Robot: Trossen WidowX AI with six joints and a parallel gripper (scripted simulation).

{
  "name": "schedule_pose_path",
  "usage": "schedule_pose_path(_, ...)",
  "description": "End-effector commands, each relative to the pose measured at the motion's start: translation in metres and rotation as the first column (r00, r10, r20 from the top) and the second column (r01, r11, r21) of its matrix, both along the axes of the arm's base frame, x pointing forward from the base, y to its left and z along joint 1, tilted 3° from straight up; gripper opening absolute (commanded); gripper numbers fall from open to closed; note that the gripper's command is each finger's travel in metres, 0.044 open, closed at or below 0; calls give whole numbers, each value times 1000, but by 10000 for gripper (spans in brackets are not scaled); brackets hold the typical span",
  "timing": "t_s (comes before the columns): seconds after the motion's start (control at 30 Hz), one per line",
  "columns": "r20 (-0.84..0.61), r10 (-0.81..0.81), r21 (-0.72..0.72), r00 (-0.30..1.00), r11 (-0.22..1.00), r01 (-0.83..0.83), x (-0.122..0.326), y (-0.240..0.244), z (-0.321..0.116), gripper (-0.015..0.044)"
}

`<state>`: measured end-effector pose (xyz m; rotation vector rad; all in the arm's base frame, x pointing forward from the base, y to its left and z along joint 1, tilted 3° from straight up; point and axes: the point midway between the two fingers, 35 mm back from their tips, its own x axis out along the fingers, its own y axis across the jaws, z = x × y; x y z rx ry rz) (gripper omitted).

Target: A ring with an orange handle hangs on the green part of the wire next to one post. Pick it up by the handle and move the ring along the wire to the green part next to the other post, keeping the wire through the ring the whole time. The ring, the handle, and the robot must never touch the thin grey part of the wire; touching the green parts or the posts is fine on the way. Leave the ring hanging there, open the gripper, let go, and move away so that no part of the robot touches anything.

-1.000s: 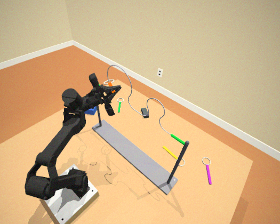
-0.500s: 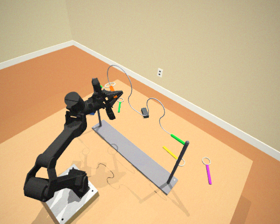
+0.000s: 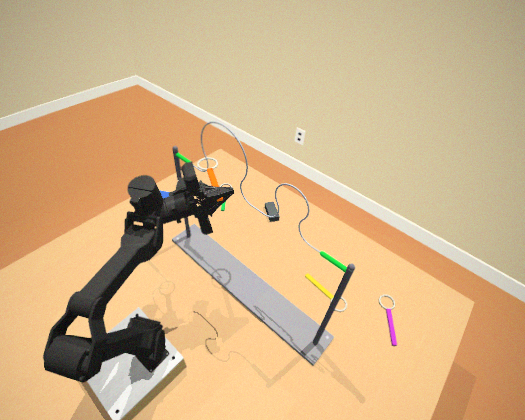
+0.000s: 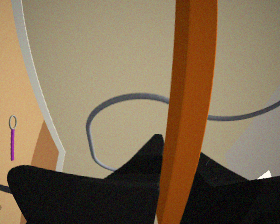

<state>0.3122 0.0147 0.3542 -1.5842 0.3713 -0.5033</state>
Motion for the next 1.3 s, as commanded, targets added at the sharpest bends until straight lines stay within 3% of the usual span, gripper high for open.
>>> schedule_pose_path(0.0,10,-8,116,1000,993,7,-2,0,-17,-150)
schedule_pose_path(0.63,71,36,544,997,837,-69,6,18,-85,-150)
schedule_pose_path(1.27,100,-25,863,995,499,-74,7,71,-136,-150)
